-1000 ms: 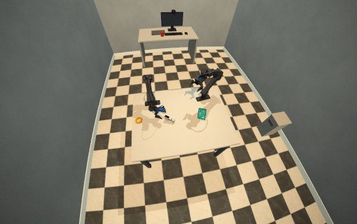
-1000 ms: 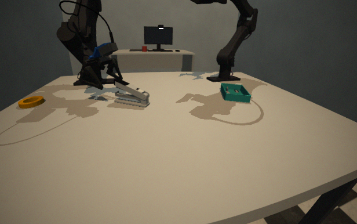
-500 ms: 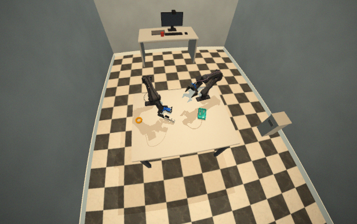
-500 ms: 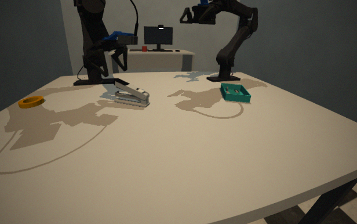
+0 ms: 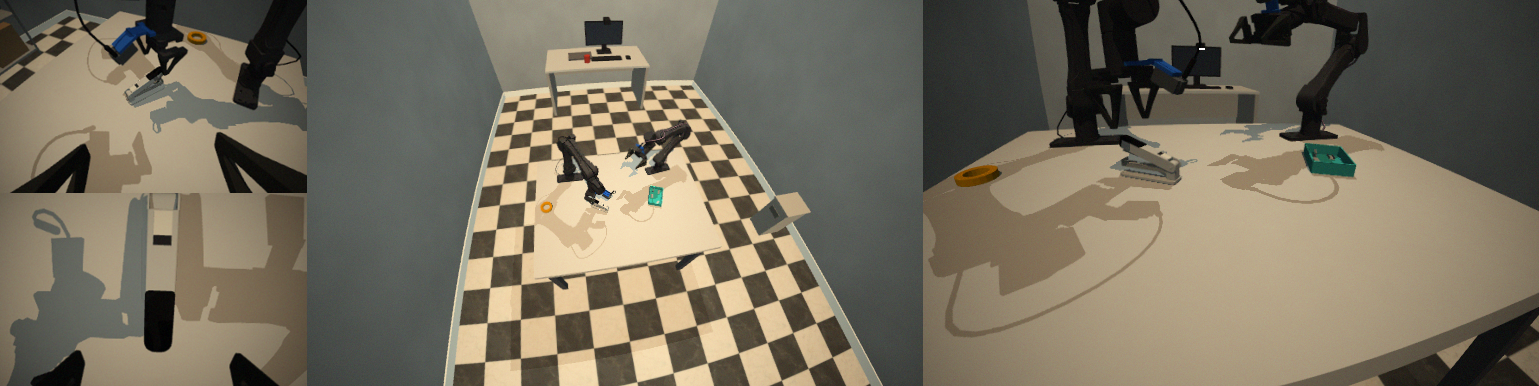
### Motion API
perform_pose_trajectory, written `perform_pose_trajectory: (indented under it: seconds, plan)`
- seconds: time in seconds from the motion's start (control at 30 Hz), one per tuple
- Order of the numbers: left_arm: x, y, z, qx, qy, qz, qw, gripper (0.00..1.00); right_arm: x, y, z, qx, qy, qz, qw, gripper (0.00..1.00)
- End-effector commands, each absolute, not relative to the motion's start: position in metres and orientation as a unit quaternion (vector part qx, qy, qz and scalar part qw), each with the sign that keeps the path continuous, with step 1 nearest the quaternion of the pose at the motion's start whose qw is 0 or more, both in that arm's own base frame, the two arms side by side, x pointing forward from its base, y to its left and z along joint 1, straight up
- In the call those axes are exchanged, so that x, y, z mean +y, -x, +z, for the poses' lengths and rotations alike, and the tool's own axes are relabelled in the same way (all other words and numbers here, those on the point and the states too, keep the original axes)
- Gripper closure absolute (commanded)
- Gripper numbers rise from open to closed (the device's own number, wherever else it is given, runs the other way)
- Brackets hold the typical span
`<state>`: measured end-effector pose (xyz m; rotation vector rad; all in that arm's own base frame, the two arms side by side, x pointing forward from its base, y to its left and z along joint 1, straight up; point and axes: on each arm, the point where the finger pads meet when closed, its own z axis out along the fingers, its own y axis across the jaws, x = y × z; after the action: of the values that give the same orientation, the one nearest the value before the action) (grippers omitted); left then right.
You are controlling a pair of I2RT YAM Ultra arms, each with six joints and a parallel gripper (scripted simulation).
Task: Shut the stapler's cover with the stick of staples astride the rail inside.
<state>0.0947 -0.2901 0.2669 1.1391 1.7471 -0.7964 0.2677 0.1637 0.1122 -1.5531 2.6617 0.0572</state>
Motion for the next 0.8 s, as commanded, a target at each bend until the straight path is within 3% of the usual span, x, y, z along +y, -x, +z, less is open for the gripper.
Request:
perform_pose_trajectory:
  seconds: [0.0, 0.73, 0.77]
  plan:
    - [-0.2978, -0.0925, 0.2771, 0.690, -0.459, -0.334, 0.448, 0.00, 0.1612, -0.2662, 0.1221, 0.867, 0.498, -0.005, -0.004, 0.00]
    - [-0.2942, -0.0945, 0.2769, 0.694, -0.454, -0.331, 0.449, 0.00, 0.1692, -0.2723, 0.1255, 0.864, 0.504, 0.000, 0.011, 0.00]
    - [-0.2942, -0.0945, 0.2769, 0.694, -0.454, -0.331, 0.449, 0.00, 0.1660, -0.2709, 0.1226, 0.865, 0.501, 0.000, 0.005, 0.11]
